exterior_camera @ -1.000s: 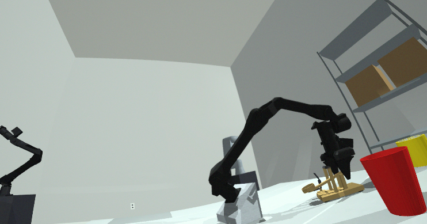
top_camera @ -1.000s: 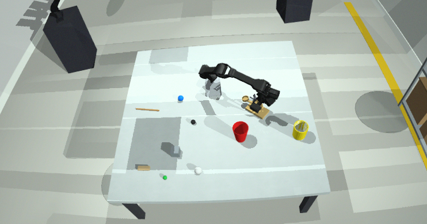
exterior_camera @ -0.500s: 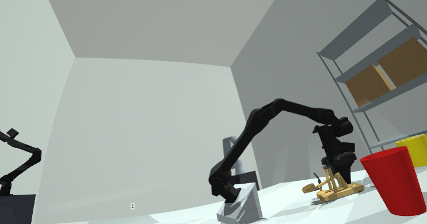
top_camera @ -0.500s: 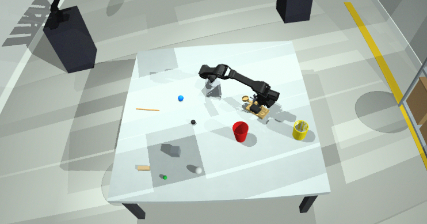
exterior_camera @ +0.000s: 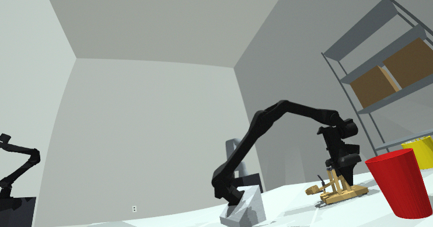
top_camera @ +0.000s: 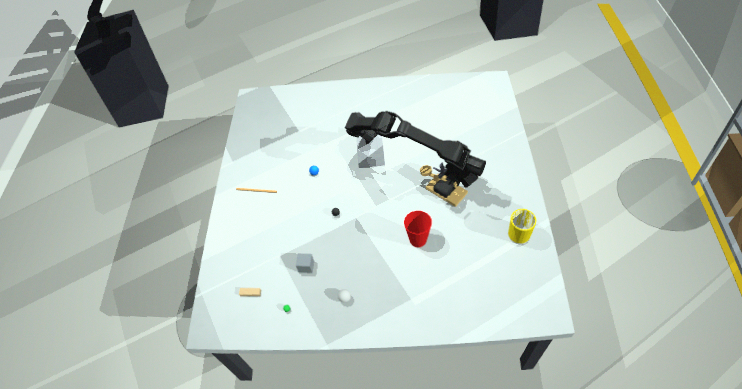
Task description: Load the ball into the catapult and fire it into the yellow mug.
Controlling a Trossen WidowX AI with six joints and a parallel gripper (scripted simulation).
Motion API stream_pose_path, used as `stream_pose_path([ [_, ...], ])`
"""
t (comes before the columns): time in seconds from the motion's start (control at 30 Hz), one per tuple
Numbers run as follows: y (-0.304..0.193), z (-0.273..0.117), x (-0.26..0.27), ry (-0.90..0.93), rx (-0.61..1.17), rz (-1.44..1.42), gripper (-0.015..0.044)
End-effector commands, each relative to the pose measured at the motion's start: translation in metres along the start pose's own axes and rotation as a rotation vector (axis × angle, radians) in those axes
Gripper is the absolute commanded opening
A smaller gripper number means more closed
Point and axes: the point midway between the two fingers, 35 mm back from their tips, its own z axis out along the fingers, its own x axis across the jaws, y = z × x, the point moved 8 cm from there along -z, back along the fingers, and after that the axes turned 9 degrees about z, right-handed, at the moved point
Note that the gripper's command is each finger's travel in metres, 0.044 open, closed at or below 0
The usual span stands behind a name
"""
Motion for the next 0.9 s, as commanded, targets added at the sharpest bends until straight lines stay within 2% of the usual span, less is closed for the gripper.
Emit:
stream_pose_path([
  [0.0, 0.000, -0.036, 0.001, 0.005, -0.010, 0.001, 0.0006],
  [0.17, 0.000, -0.047, 0.001, 0.005, -0.010, 0.001, 0.0000],
  [0.87, 0.003, -0.016, 0.000, 0.001, -0.010, 0.000, 0.0000],
])
